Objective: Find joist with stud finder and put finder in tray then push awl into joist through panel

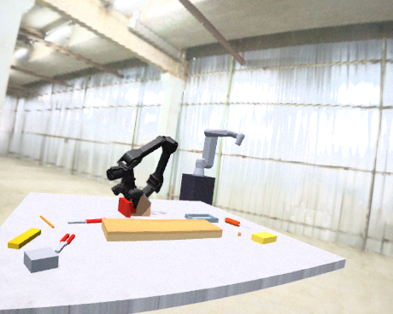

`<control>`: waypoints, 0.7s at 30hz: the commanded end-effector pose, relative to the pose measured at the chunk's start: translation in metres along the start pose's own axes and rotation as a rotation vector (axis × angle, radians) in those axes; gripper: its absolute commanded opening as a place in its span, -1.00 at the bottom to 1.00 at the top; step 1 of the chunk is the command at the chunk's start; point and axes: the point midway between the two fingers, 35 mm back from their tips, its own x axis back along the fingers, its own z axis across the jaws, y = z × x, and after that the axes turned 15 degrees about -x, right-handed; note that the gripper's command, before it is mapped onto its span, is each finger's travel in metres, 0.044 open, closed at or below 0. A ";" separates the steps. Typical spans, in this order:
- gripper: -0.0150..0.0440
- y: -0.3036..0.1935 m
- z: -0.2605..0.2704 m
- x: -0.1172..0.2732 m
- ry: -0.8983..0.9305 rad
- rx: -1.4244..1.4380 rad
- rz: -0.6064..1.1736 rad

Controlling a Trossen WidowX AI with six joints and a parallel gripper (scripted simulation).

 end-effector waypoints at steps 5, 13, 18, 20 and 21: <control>-0.49 0.002 0.003 0.003 0.000 0.009 0.033; -0.49 0.003 0.003 0.003 -0.010 0.009 0.073; -0.49 0.004 0.004 0.003 -0.015 0.009 0.098; -0.49 0.004 0.004 0.003 -0.016 0.009 0.104; -0.49 0.004 0.004 0.003 -0.017 0.009 0.105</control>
